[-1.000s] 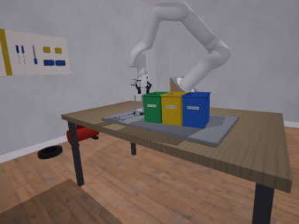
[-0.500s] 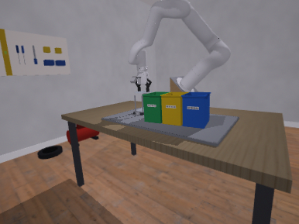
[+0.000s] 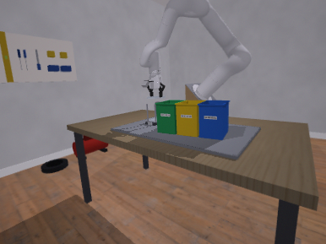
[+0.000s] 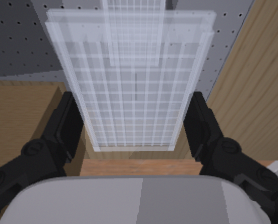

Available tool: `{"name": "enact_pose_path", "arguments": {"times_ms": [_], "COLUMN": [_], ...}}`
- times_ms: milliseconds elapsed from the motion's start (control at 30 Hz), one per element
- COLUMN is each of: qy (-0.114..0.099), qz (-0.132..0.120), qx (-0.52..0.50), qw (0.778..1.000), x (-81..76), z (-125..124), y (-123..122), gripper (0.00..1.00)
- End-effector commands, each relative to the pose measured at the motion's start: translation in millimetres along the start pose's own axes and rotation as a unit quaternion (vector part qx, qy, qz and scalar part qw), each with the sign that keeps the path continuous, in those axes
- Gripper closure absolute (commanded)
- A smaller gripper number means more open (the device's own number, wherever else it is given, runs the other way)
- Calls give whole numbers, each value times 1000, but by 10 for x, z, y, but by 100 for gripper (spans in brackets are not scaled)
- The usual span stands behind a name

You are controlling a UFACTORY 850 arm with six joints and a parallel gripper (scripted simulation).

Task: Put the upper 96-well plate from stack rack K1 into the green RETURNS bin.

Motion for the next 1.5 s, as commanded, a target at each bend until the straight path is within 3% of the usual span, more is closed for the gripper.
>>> {"name": "enact_pose_path", "arguments": {"times_ms": [0, 1033, 1467], "qy": [-1, -1, -1], "qz": [1, 0, 0], "qx": [0, 0, 0], "qw": [1000, 1000, 1000], "x": [-72, -523, -523], "z": [6, 6, 6], "y": [6, 5, 5], "gripper": [100, 100, 100]}}
Point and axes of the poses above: the point where the finger pads meet when closed, its own x axis out along the fingers, its own z axis across the jaws, y = z × x, the point moved 1 cm from there along -x, back along the fingers, and after that the axes turned 4 degrees about x, right-handed, at the moved point
